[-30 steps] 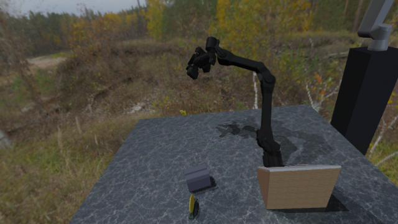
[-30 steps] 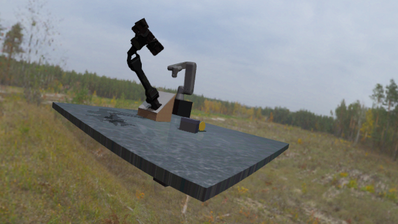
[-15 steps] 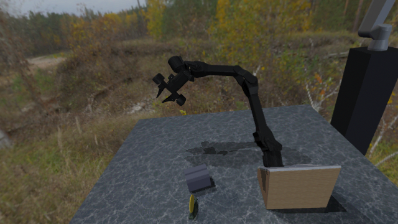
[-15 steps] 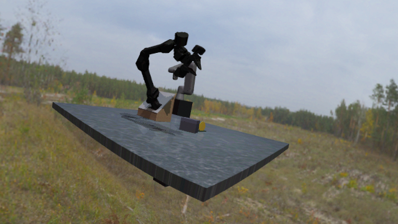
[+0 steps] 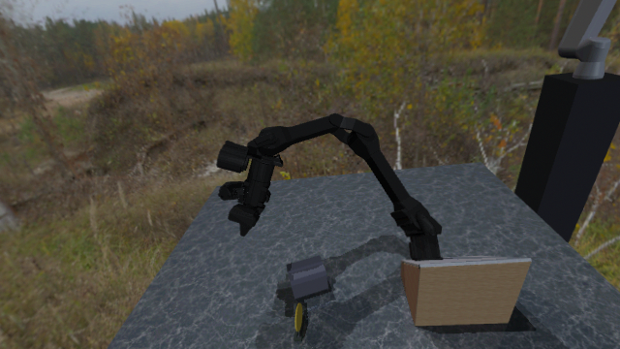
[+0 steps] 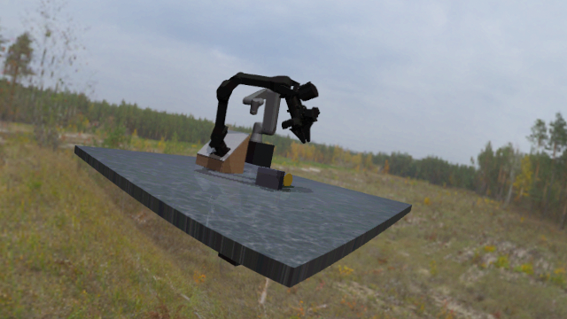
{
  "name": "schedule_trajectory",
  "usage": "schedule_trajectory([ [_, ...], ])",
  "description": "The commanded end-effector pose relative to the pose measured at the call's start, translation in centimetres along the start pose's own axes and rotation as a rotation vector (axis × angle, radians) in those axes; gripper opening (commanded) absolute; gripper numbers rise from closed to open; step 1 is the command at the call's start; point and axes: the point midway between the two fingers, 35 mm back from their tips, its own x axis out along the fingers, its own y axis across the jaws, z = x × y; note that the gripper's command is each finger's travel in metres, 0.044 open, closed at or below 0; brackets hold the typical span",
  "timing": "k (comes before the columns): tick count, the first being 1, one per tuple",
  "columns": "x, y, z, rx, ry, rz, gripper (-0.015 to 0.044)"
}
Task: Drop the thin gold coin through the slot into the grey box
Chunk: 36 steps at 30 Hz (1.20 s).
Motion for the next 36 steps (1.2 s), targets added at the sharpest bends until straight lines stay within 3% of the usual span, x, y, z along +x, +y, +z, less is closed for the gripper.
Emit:
schedule_trajectory([
  [1, 2.4, 4.9, -4.4, -0.461, 0.164, 0.003, 0.0161],
  [10, 4.9, 11.2, -14.6, -1.427, 0.52, 0.109, 0.0161],
  [19, 5.3, 11.3, -14.7, -1.45, 0.529, 0.113, 0.0161],
  [23, 8.0, 10.5, -15.9, -1.45, 0.53, 0.111, 0.0161],
  [36, 9.8, 10.1, -16.6, -1.45, 0.53, 0.11, 0.0161],
])
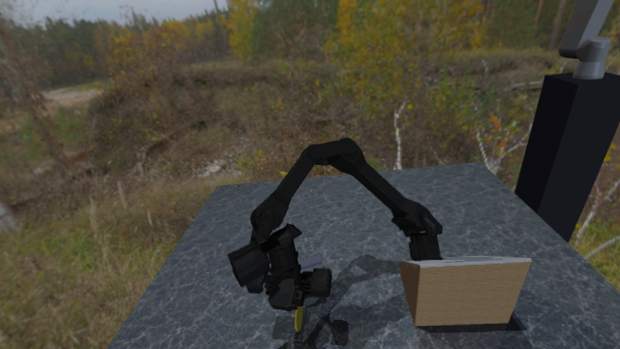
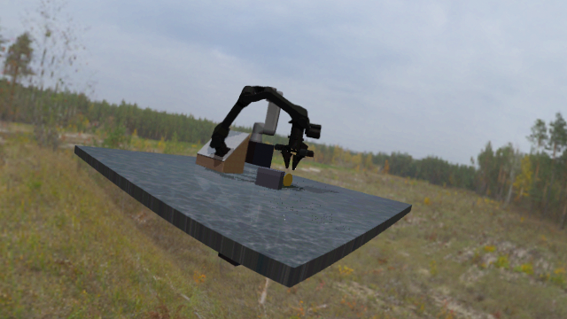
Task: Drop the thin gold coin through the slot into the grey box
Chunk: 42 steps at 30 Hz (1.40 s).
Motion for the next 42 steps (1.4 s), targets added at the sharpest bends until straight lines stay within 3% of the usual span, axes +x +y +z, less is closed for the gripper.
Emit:
schedule_trajectory([
  [1, 0.7, 0.1, 0.1, -0.01, 0.008, 0.0, 0.0161],
  [42, 7.3, 0.1, -0.1, -0.01, 0.011, -0.001, 0.0161],
])
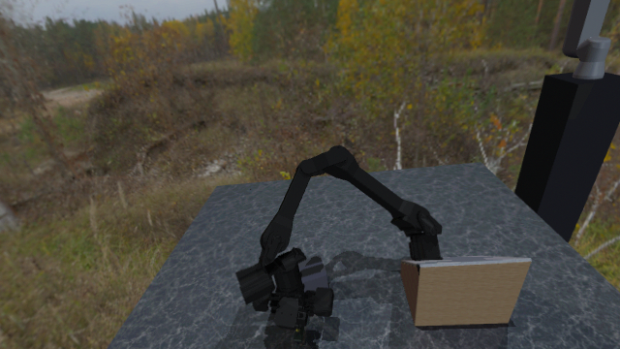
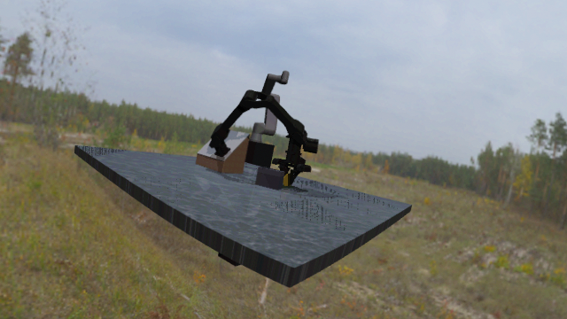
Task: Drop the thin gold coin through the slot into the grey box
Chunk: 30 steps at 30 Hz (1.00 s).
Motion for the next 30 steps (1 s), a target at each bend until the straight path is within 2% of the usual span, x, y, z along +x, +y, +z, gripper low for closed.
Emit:
schedule_trajectory([
  [1, 0.7, 0.3, 0.0, -0.012, 0.01, 0.004, 0.0161],
  [7, 0.7, 0.3, 0.0, -0.012, 0.01, 0.004, 0.0003],
  [18, 0.5, 0.3, 0.0, -0.012, 0.01, 0.004, 0.0],
  [30, -2.4, 0.0, 0.2, -0.013, 0.006, 0.004, 0.0],
])
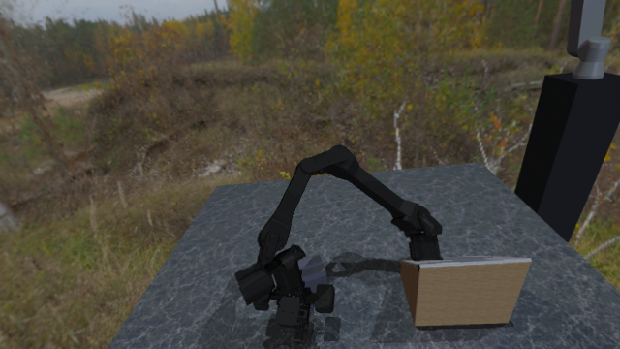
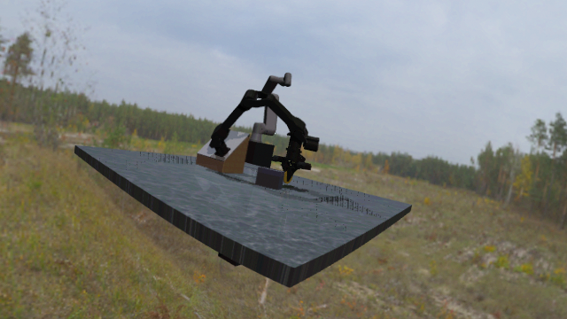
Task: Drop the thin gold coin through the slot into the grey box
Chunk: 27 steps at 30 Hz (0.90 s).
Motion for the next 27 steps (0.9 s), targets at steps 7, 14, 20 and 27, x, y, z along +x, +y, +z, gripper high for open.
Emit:
schedule_trajectory([
  [7, -3.1, -0.4, 0.2, 0.011, -0.016, -0.014, 0.0],
  [14, -4.9, -0.4, 0.2, 0.011, -0.016, -0.014, 0.0],
  [20, -6.4, -0.2, 0.1, 0.011, -0.016, -0.013, 0.0],
  [27, -7.8, -0.1, 0.0, 0.011, -0.015, -0.013, 0.0],
])
